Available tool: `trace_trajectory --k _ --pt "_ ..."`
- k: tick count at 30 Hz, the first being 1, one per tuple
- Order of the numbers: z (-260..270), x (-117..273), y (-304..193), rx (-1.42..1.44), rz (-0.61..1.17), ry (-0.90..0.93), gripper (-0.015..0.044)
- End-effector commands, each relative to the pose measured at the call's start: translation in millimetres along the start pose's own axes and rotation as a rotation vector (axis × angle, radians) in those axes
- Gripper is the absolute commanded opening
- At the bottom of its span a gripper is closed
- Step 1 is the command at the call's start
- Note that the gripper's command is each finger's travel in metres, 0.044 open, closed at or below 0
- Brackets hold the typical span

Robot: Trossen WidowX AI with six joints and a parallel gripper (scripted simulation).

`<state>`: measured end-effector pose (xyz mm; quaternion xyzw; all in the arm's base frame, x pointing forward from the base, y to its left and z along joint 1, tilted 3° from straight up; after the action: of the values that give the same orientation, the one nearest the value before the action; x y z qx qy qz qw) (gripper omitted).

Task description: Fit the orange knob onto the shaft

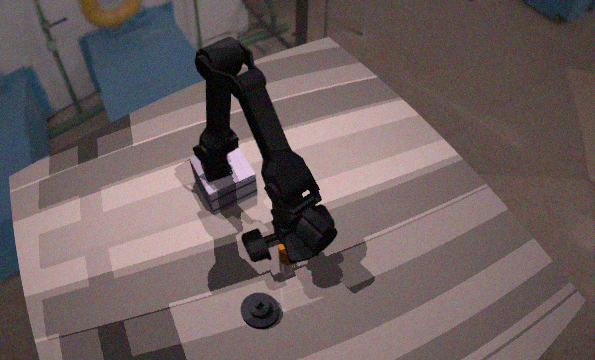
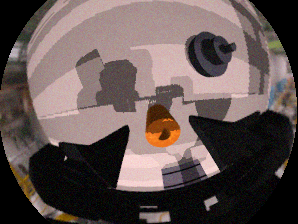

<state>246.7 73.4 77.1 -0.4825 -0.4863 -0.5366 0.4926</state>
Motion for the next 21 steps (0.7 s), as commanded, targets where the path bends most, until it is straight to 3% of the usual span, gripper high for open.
trace_trajectory --k 1,16,21 --pt "0 -7 0 -0.002 -0.003 -0.004 0.044" --pt "-1 -28 -2 -0.002 -0.003 -0.004 0.044" --pt "-1 -28 -2 -0.002 -0.003 -0.004 0.0309"
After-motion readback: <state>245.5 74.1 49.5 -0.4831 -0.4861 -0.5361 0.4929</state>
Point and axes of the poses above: the point midway between the two fingers, 35 mm back from their tips, its own x axis back along the fingers, its own z axis across the jaws, y = z × x, the point moved 8 cm from there along x, back along the fingers, and after that the axes turned 2 degrees about -x, right-handed, at the moved point
